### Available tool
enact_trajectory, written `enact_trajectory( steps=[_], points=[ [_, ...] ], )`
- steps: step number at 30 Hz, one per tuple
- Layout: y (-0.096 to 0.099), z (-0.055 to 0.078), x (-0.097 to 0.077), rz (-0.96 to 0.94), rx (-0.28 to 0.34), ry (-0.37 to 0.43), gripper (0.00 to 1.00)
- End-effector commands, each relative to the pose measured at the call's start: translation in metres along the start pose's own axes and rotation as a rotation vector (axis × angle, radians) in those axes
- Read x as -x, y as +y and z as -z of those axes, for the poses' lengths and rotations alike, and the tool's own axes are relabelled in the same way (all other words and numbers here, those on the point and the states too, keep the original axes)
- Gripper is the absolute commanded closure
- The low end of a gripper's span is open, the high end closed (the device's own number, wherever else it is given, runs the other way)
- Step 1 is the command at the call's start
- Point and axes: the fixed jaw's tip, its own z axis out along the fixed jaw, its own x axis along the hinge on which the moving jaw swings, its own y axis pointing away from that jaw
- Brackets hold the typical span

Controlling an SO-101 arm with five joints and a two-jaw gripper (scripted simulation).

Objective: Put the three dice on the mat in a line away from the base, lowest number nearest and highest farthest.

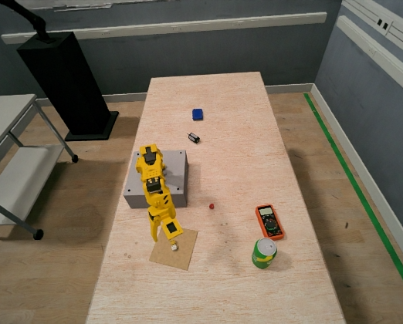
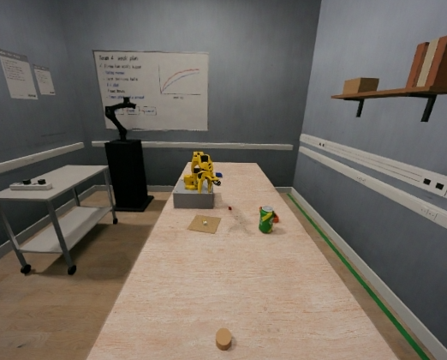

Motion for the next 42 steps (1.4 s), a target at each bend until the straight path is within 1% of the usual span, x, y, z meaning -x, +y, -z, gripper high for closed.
enact_trajectory(
  steps=[1,7,11,15,19,21,25,28,32,35,36,38,42],
  points=[
    [-0.002,0.007,0.000,-0.017,-0.005,-0.010,0.75],
    [-0.001,0.007,0.000,-0.015,-0.005,-0.010,0.75],
    [0.006,0.006,0.002,0.006,0.005,-0.014,0.75],
    [0.024,0.006,0.005,0.060,0.031,-0.023,0.75],
    [0.054,0.006,0.007,0.149,0.072,-0.039,0.75],
    [0.054,0.006,0.007,0.149,0.072,-0.039,0.75],
    [0.093,0.008,0.006,0.264,0.127,-0.058,0.75],
    [0.125,0.011,0.001,0.361,0.173,-0.075,0.75],
    [0.166,0.017,-0.011,0.490,0.235,-0.098,0.75],
    [0.193,0.022,-0.023,0.579,0.278,-0.113,0.75],
    [0.200,0.024,-0.027,0.605,0.291,-0.118,0.75],
    [0.200,0.024,-0.027,0.605,0.291,-0.118,0.75],
    [0.224,0.031,-0.042,0.694,0.333,-0.133,0.75]
  ],
)
